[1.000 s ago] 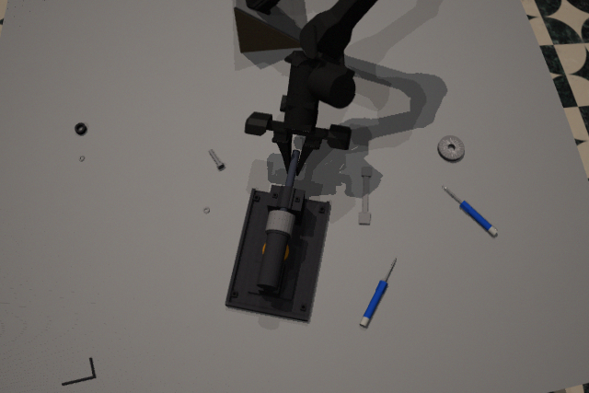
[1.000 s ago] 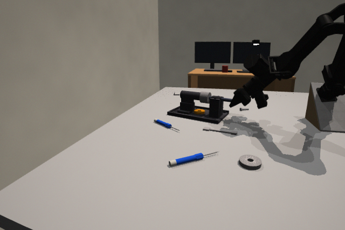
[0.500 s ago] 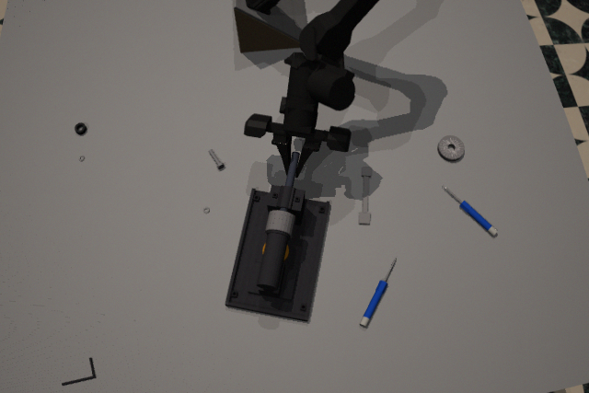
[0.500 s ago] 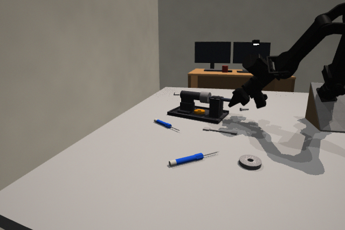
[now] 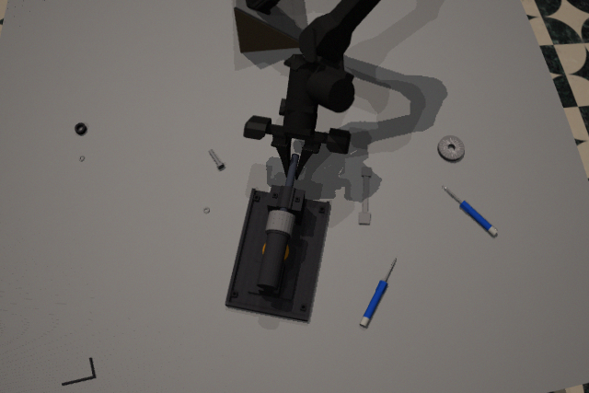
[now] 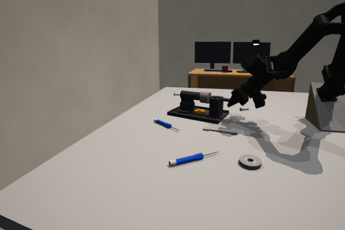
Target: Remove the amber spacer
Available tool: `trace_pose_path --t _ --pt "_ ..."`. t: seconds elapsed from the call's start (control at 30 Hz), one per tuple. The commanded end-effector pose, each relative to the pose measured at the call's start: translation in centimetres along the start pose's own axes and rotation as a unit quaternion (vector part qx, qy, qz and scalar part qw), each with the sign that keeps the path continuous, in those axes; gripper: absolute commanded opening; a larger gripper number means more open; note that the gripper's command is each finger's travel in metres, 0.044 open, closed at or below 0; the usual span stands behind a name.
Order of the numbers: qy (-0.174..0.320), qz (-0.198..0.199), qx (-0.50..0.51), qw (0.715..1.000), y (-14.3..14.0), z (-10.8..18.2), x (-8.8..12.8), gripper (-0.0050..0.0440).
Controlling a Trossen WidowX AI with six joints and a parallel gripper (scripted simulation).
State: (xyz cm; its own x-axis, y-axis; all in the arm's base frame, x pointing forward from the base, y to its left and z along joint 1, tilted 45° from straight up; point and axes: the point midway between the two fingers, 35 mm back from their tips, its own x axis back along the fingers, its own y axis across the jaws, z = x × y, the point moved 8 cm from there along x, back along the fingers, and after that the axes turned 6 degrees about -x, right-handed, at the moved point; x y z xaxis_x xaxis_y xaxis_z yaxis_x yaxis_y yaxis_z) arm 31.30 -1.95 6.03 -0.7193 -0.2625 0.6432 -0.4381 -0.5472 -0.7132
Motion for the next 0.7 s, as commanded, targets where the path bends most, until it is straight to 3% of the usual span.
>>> trace_pose_path --t 0.0,0.67 --pt "0.006 0.001 0.001 1.0 -0.12 0.41 -0.1 0.0" --pt "0.006 0.001 0.001 1.0 -0.17 0.82 -0.49 0.0"
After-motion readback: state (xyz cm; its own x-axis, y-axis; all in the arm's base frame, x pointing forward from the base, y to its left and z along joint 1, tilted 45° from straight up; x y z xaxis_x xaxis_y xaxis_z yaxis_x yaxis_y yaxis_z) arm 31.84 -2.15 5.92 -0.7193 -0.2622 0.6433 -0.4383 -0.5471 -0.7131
